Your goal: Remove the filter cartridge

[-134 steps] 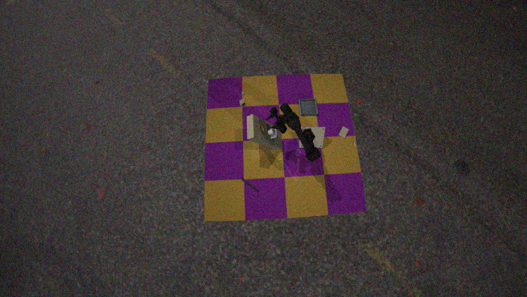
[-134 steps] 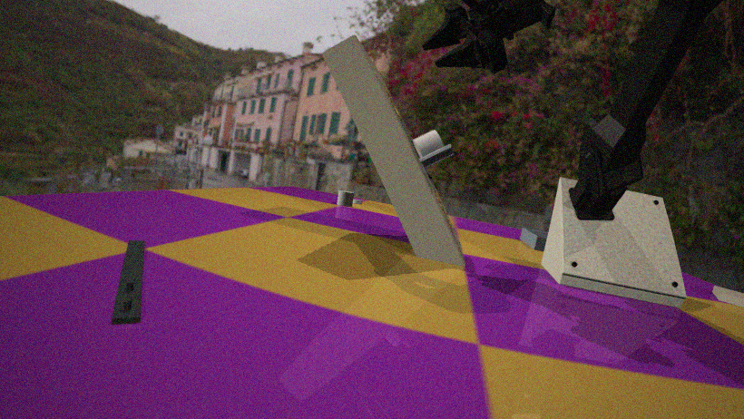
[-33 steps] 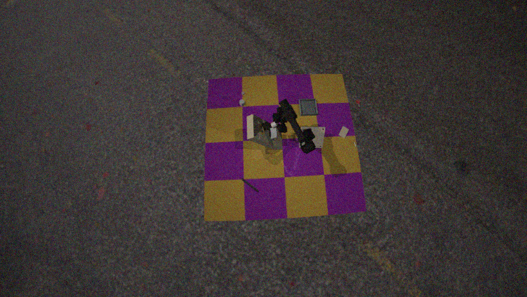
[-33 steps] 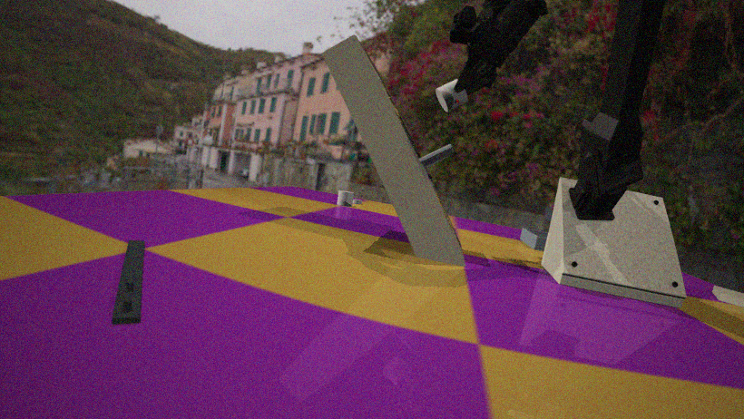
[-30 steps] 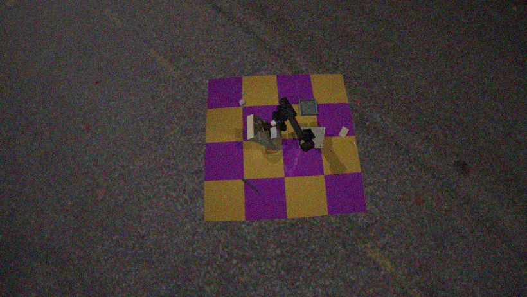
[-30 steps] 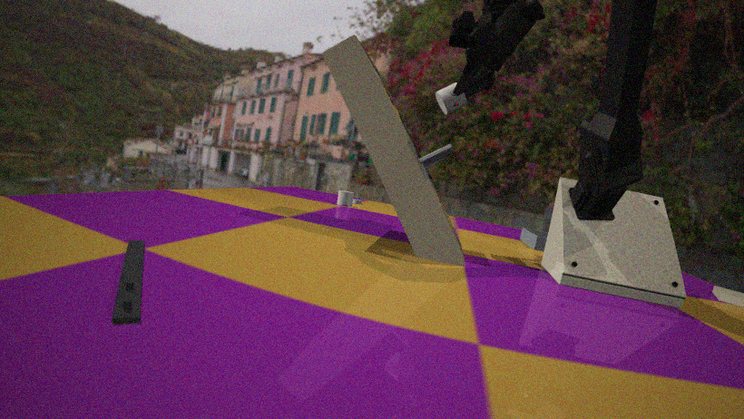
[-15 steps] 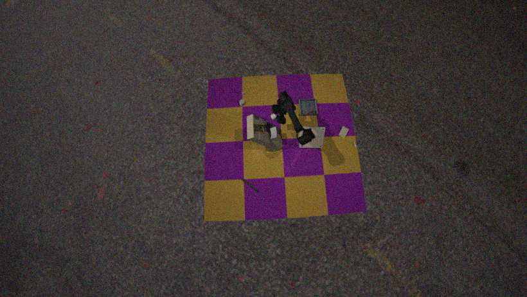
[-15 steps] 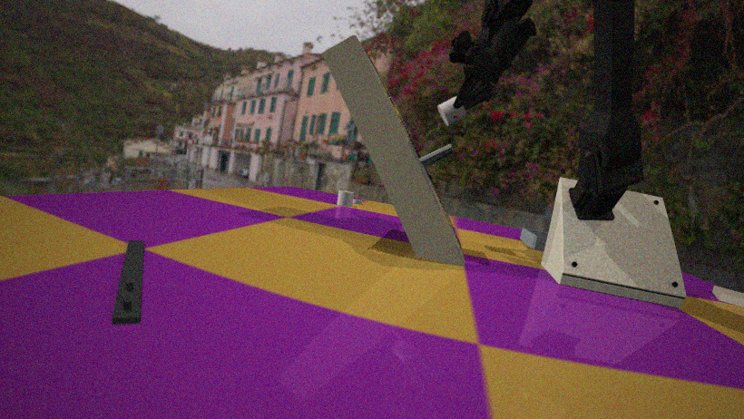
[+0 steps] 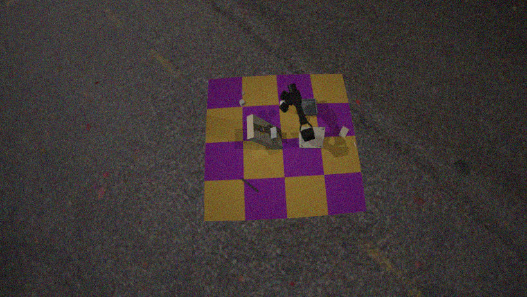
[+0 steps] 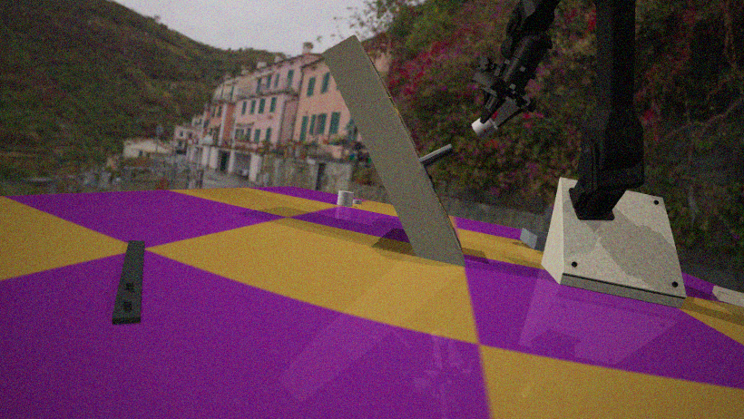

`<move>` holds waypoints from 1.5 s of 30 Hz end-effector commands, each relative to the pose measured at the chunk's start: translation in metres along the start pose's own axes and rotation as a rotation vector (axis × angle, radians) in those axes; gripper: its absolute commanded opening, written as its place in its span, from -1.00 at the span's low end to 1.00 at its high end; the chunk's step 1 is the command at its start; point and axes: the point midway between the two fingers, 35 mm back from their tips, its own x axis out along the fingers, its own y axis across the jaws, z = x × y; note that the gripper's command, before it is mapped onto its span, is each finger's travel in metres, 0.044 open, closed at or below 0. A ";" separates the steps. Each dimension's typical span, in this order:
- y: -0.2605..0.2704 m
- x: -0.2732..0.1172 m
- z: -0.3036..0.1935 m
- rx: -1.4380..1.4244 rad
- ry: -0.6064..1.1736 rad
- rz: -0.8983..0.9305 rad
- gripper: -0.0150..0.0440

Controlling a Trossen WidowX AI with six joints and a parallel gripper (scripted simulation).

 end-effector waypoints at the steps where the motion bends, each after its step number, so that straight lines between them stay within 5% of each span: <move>1: -0.031 -0.003 -0.002 0.154 -0.018 -0.081 -0.49; 14: -0.082 -0.005 -0.012 0.401 -0.053 -0.208 -0.49; 30: -0.173 0.041 -0.109 0.743 -0.055 -0.402 -0.49; 45: -0.197 0.069 -0.176 0.951 -0.041 -0.509 -0.49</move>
